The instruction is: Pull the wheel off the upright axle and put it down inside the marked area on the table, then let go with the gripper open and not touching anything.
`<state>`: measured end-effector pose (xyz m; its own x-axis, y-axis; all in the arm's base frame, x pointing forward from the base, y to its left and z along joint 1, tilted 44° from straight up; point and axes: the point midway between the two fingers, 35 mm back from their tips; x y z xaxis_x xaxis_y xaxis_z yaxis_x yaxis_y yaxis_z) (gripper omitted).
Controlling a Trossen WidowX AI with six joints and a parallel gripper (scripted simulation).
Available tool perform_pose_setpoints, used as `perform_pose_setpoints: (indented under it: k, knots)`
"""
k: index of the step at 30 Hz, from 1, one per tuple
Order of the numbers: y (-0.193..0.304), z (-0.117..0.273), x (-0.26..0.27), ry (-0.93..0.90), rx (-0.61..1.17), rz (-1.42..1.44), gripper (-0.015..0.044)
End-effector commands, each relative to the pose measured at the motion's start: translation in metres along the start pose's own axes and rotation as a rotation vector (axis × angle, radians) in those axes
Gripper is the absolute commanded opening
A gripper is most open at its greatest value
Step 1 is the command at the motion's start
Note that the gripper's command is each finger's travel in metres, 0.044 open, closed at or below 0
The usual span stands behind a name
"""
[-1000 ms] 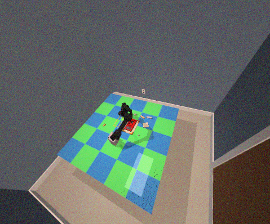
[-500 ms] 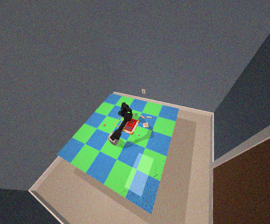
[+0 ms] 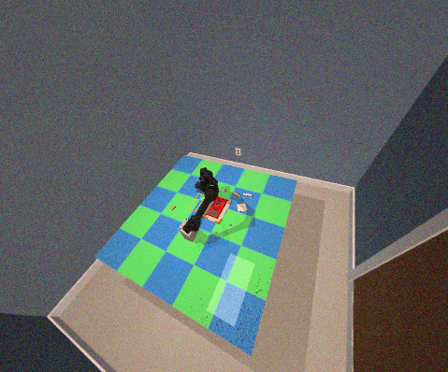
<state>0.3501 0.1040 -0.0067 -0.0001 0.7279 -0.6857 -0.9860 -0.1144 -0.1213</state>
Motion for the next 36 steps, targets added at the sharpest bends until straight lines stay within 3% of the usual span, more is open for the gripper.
perform_pose_setpoints:
  k: [1,22,36]
  knots:
    - [0.000,0.000,0.001,0.000,0.000,0.000,0.0000]
    - [0.071,0.008,0.091,-0.012,-0.001,-0.006,0.0000]
    - [0.073,-0.018,0.095,-0.011,-0.002,-0.006,0.0000]
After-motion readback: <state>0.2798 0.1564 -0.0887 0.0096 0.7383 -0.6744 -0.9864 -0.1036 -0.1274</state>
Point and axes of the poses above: the point midway between the two fingers, 35 mm back from their tips, its own z axis back along the fingers, its own x axis across the jaws, y = z × x, and after that the axes turned 8 degrees about -z, right-handed
